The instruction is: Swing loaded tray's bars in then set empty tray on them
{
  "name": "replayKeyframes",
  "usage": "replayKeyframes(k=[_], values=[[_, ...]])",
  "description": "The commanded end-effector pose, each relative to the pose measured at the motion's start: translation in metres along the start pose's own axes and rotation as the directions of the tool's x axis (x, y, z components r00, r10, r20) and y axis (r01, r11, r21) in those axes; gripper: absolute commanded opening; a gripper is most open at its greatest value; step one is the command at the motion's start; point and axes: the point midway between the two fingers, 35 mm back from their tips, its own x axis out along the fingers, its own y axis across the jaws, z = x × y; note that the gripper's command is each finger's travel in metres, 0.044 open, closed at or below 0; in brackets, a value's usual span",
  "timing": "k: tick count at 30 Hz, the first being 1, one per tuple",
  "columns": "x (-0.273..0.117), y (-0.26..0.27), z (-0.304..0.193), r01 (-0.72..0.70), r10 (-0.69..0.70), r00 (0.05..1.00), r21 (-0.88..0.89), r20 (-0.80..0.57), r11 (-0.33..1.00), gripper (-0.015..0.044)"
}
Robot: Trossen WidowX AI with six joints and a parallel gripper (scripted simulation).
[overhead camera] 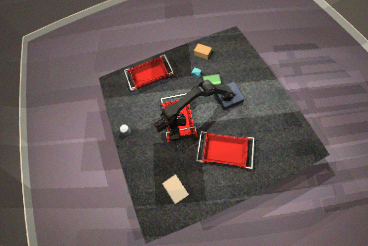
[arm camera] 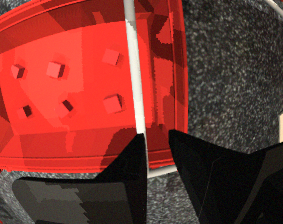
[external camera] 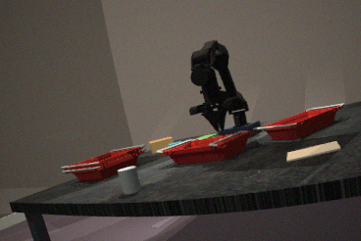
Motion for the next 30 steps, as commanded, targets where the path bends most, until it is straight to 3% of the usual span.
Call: replayKeyframes(k=[1, 23, 30], values=[[0.005, 0.001, 0.001, -0.005, 0.005, 1.0, 0.0, 0.011, 1.0, 0.0081], [0.003, 0.0, 0.001, -0.005, 0.005, 1.0, 0.0, 0.01, 1.0, 0.0081], [-0.053, 0.0, -0.001, -0.001, 0.001, 1.0, 0.003, 0.002, 1.0, 0.0081]])
